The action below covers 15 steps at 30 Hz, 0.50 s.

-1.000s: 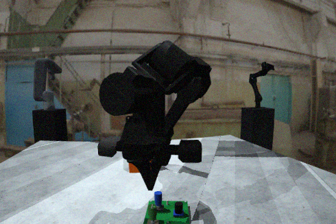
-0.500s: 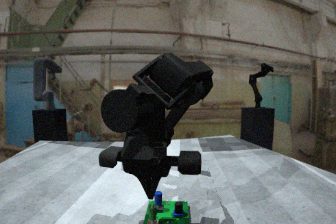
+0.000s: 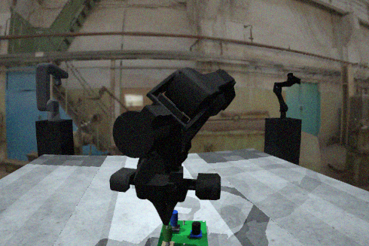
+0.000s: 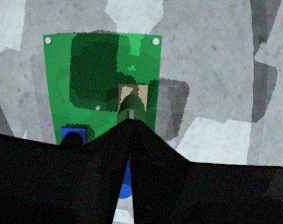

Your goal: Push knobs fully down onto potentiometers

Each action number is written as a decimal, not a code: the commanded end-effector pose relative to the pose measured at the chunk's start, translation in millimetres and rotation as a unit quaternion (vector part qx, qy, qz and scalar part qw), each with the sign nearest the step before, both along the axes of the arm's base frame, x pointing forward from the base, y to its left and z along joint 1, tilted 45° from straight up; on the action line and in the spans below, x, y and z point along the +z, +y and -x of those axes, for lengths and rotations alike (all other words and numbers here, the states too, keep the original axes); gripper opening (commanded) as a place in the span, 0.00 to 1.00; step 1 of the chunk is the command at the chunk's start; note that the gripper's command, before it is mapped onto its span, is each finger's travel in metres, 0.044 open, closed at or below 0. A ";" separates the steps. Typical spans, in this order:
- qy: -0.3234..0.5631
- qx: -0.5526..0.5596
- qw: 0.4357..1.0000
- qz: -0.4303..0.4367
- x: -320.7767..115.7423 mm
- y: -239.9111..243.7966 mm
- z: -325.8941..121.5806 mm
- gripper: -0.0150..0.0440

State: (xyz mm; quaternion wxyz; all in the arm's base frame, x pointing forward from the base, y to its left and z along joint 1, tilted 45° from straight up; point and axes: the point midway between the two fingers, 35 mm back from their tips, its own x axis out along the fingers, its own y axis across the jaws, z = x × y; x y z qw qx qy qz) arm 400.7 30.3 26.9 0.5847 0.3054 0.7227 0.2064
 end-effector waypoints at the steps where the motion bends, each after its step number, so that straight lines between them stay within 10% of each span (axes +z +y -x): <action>1: 0.001 -0.002 1.000 -0.002 0.0 0.9 0.0 0.25; 15: 0.001 -0.002 1.000 -0.002 -2.7 3.4 0.4 0.25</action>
